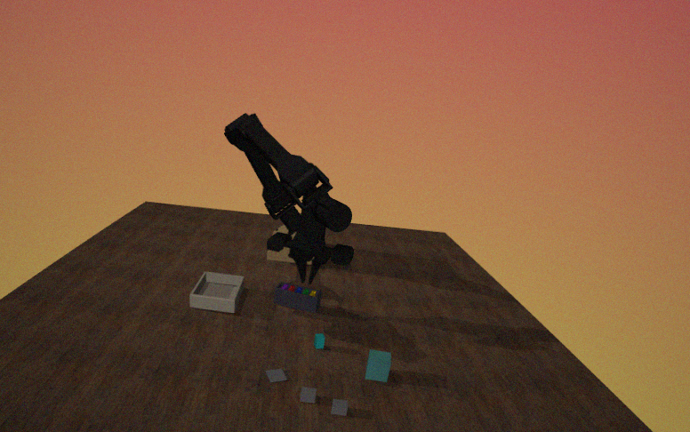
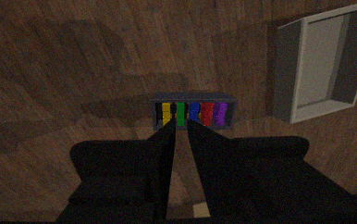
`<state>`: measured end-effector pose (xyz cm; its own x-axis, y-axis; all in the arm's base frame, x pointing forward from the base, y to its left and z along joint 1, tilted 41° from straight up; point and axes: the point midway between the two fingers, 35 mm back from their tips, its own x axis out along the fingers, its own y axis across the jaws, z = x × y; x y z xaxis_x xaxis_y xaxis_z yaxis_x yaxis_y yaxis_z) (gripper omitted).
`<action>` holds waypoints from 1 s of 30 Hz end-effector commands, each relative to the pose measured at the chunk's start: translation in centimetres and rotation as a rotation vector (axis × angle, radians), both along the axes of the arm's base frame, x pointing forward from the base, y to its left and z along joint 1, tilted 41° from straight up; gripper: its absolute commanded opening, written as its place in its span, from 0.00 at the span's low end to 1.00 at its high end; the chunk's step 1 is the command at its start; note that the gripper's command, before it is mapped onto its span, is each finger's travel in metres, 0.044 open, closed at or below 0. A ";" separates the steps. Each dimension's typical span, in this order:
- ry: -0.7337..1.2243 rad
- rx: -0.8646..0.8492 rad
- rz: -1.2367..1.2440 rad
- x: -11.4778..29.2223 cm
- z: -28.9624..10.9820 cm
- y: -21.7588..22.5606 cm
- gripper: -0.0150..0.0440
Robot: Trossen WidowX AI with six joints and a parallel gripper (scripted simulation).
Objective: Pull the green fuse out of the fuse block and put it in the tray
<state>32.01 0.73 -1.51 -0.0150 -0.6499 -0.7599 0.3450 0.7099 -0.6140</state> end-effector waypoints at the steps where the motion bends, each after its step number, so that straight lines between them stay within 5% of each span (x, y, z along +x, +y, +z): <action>1: 0.004 -0.004 0.000 -0.1 -0.4 -0.4 0.36; 30: 0.004 -0.005 0.000 -0.1 -1.5 -1.4 0.36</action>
<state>31.93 -0.42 -2.84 -0.0185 -0.6513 -0.7586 0.3447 0.7081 -0.6163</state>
